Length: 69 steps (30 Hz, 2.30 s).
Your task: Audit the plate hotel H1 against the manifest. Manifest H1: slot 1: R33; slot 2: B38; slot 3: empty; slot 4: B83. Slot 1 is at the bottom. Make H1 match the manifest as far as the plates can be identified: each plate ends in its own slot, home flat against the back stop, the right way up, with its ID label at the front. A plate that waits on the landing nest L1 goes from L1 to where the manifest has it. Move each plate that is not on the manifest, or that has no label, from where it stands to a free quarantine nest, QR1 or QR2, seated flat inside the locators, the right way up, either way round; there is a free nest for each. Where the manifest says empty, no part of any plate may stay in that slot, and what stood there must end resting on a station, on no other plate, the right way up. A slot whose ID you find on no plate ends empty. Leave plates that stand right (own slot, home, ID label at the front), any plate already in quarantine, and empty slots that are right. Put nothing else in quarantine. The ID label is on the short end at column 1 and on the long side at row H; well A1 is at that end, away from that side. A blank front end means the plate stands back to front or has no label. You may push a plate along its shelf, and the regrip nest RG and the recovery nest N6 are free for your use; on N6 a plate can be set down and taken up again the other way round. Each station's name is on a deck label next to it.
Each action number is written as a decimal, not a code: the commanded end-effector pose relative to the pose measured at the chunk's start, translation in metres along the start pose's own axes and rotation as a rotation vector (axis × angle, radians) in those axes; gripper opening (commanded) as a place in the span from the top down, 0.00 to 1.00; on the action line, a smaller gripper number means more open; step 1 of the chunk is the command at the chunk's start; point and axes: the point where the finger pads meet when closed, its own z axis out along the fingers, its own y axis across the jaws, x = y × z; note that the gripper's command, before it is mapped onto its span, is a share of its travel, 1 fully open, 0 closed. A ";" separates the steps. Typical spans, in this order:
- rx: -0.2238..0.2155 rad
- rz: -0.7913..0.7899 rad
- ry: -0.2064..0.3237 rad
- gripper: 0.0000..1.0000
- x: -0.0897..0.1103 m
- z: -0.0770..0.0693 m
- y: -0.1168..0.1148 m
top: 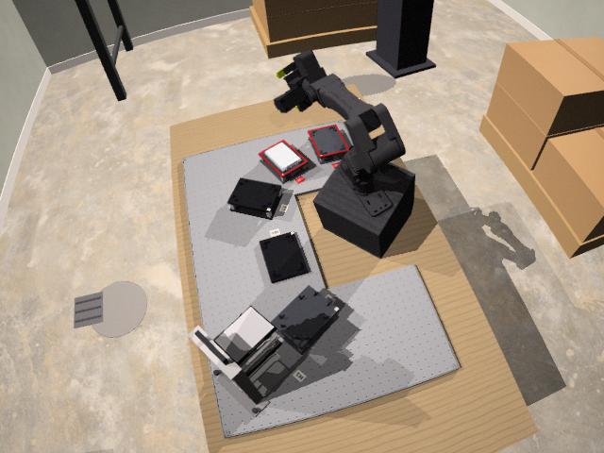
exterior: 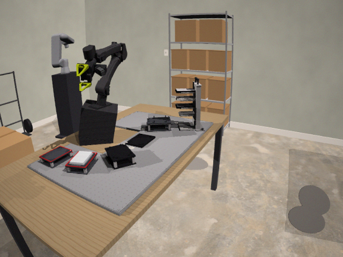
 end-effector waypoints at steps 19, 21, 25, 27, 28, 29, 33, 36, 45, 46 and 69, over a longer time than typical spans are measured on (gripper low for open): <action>-0.026 0.036 -0.045 1.00 -0.010 0.003 -0.005; -0.043 0.059 -0.065 1.00 -0.016 0.005 -0.004; -0.093 0.107 -0.105 1.00 -0.029 0.008 0.000; -0.102 0.116 -0.112 1.00 -0.035 0.010 0.002; -0.106 0.116 -0.100 1.00 -0.037 0.007 0.013; -0.108 0.117 -0.099 1.00 -0.040 0.008 0.015; -0.139 0.147 -0.135 1.00 -0.050 0.013 0.008; -0.165 0.170 -0.151 1.00 -0.056 0.015 0.010; -0.237 0.220 -0.171 1.00 -0.081 0.014 0.034; -0.237 0.220 -0.171 1.00 -0.084 0.015 0.035; -0.449 0.346 -0.222 1.00 -0.138 0.013 0.066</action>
